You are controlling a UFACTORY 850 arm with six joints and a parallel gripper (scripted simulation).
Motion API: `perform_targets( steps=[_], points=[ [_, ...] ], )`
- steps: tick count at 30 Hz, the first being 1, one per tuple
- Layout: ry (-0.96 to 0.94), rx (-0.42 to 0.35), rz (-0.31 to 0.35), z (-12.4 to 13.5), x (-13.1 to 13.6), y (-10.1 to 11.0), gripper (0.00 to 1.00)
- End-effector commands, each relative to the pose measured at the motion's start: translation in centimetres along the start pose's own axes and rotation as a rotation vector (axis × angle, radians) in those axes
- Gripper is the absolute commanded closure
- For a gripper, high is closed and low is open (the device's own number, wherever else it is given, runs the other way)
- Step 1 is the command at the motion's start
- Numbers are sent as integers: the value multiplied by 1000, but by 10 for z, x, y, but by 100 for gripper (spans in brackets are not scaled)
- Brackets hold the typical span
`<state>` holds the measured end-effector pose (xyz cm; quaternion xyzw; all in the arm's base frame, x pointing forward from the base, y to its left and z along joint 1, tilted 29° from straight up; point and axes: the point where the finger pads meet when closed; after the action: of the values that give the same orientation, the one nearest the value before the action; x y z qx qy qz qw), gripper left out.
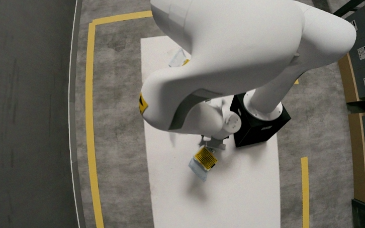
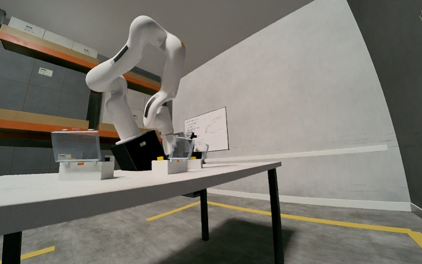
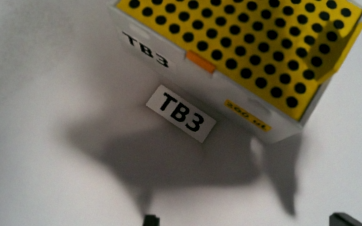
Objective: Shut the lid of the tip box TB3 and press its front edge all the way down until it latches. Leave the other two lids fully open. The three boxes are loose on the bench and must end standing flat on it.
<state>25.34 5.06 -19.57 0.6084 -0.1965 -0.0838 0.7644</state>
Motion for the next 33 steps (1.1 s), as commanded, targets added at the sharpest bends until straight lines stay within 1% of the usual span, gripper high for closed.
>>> perform_targets(
  steps=[1, 16, 25, 27, 33],
  points=[
    [0, 1, 1, 0, 0, 0, 0],
    [0, 1, 1, 0, 0, 0, 0],
    [0, 1, 0, -12, -1, 44, 0],
    [0, 1, 0, -12, -1, 44, 0],
    [0, 1, 0, -20, -2, 73, 0]
  ],
)
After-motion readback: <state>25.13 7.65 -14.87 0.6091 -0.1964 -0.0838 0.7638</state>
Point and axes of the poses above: the point where the finger pads meet when closed, its own y axis back along the fingers, its own x axis across the jaws, z = x × y, and after that the axes turned 7 degrees about -y, right-handed
